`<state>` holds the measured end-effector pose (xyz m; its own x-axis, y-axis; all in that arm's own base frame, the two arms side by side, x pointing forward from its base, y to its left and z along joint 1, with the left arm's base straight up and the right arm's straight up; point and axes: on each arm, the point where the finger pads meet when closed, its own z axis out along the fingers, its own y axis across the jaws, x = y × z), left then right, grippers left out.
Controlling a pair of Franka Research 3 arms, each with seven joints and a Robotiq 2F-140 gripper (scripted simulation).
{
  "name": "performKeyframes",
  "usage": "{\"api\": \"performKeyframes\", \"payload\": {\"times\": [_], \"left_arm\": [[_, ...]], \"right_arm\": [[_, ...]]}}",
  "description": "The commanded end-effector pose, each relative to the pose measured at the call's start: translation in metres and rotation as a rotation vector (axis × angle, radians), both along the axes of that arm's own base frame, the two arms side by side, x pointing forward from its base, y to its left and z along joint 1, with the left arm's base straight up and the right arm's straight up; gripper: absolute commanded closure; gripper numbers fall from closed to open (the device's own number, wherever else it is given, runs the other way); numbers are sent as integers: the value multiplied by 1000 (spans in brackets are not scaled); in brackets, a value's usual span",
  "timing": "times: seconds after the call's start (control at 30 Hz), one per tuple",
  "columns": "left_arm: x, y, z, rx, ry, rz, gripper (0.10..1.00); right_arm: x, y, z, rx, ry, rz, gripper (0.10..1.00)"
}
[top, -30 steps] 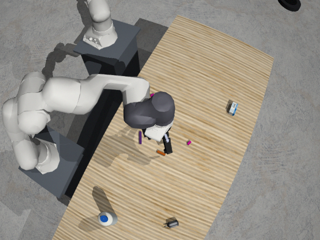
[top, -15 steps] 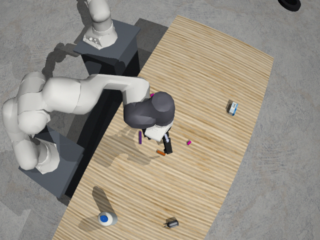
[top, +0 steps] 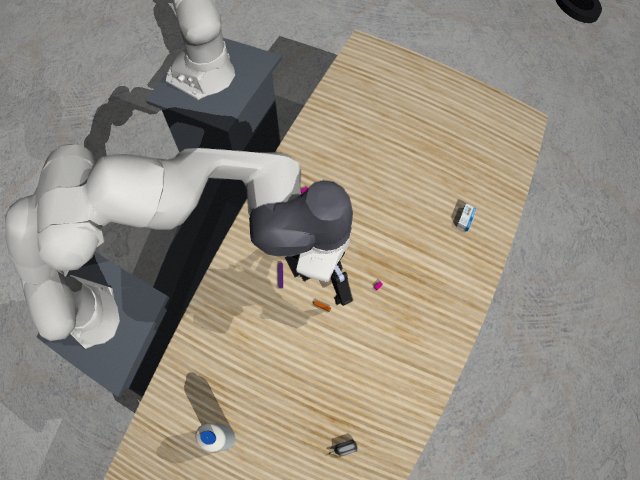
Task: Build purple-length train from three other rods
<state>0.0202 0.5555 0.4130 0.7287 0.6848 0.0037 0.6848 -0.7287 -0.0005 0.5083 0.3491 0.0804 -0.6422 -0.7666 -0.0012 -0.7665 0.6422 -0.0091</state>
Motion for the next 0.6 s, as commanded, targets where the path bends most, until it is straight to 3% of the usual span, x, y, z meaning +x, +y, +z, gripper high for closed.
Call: {"api": "performKeyframes", "payload": {"times": [0.0, 0.57], "left_arm": [[-1, -1, 0, -3, 2, -4, 98], [-1, -1, 0, -3, 2, -4, 98]], "right_arm": [[1, -1, -2, -3, 8, 167, 98], [6, 2, -3, -9, 11, 451, 98]]}}
